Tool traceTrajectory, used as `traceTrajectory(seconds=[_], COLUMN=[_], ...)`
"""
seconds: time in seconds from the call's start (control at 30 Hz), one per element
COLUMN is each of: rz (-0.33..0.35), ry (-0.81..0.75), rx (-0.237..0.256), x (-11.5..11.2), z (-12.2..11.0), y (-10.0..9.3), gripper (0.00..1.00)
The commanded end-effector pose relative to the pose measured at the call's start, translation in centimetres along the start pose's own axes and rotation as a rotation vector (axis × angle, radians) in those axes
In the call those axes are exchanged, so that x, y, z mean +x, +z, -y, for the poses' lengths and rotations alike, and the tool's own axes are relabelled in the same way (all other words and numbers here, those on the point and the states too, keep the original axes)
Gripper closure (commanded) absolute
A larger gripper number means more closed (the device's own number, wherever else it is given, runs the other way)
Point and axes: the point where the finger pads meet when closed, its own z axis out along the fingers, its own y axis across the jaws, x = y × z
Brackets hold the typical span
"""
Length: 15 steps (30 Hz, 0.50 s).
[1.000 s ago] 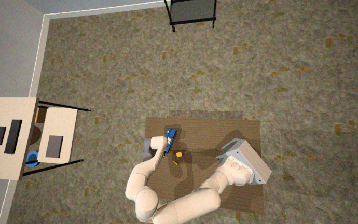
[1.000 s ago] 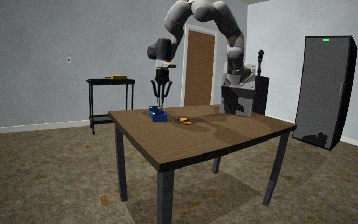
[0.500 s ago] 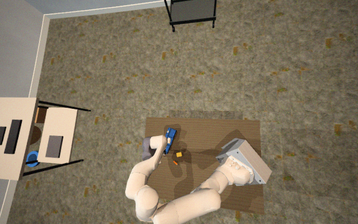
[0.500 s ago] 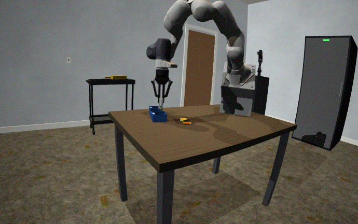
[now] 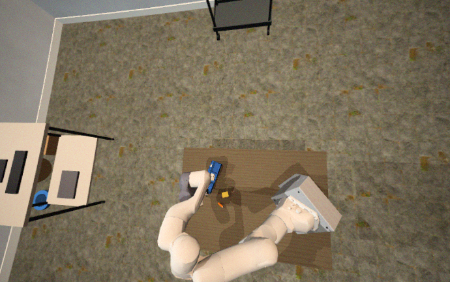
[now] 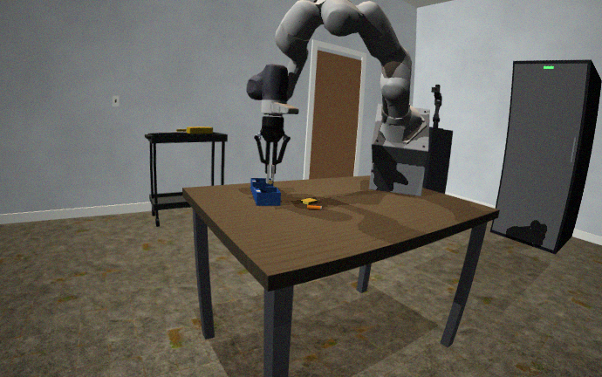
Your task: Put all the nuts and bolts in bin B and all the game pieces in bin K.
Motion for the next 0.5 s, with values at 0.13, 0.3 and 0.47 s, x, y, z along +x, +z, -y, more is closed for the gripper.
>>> traceTrajectory(seconds=[0.13, 0.3, 0.47], rz=[-0.001, -0.001, -0.001], ry=[-0.021, -0.021, -0.021], rx=[-0.002, -0.002, -0.002], x=[0.0, 0.0, 0.0], z=[0.0, 0.0, 0.0], y=[0.3, 1.3, 1.9], gripper=[0.94, 0.94, 0.94])
